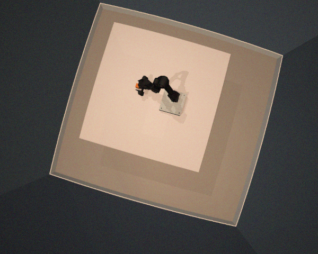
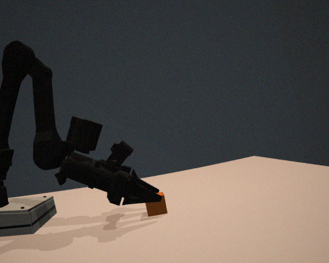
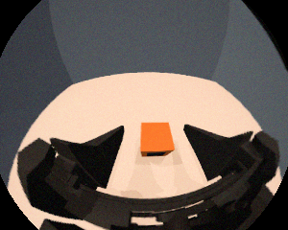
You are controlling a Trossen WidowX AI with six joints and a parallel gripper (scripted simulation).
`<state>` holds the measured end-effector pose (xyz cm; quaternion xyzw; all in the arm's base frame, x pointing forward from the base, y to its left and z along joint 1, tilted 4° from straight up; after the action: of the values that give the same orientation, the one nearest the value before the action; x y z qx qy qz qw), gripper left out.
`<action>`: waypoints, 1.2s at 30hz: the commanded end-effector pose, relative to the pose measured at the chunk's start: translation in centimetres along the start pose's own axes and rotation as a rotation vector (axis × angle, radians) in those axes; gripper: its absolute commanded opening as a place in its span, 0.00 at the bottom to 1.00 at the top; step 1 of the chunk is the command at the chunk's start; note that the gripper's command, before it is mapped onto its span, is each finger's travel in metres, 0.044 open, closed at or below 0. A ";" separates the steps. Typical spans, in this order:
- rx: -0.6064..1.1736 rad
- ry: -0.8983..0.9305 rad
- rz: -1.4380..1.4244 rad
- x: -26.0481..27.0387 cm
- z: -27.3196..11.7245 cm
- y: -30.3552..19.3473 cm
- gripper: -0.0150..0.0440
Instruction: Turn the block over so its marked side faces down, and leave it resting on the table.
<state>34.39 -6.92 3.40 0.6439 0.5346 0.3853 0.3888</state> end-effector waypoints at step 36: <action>0.522 -0.030 0.005 0.5 -4.6 6.5 1.00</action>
<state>34.82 -7.11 5.19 0.7132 0.5802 0.2877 0.2684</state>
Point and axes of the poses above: the point midway between the two fingers, 35 mm back from their tips, its own z axis out along the fingers, its own x axis across the jaws, y = z × x, the point moved 3 cm from there along -z, back along the fingers, and after that the axes turned 4 degrees about z, right-handed, at the moved point
